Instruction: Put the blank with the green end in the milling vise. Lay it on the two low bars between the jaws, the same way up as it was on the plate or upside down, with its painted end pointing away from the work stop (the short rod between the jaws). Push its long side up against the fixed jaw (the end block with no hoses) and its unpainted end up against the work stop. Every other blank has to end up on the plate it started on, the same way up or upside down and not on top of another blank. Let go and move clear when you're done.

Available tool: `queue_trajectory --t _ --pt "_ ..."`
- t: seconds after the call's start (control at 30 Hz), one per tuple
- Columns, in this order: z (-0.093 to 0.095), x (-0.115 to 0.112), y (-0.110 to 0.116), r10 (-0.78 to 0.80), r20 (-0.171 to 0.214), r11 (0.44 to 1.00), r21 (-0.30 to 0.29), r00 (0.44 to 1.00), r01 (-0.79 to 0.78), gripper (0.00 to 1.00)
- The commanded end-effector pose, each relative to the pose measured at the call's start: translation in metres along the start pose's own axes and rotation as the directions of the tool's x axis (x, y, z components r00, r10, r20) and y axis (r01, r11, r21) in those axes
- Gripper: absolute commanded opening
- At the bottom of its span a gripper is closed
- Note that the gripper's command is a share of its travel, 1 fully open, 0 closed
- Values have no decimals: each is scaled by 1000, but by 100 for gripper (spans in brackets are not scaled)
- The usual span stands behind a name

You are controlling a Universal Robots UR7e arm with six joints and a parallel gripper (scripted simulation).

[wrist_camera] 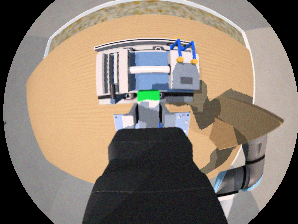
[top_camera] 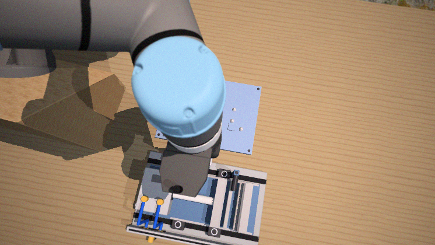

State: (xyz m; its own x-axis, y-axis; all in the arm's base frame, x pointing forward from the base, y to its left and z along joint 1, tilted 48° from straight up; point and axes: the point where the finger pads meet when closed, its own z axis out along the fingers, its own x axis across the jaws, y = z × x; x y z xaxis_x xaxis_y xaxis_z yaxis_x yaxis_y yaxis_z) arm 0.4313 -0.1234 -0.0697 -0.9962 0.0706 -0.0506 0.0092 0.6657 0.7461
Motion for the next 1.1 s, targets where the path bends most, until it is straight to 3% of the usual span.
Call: queue_trajectory --t 0.0,0.07,0.47,0.63,1.07 --pt "0 -20 -20 0 1 1000 1 1000 0 0" --pt "1 -34 -34 0 1 1000 1 1000 0 0" --pt "1 -34 -34 0 1 1000 1 1000 0 0" --pt "2 -77 -75 0 1 1000 1 1000 0 0" --pt "2 -80 -78 0 2 1000 1 1000 0 0"
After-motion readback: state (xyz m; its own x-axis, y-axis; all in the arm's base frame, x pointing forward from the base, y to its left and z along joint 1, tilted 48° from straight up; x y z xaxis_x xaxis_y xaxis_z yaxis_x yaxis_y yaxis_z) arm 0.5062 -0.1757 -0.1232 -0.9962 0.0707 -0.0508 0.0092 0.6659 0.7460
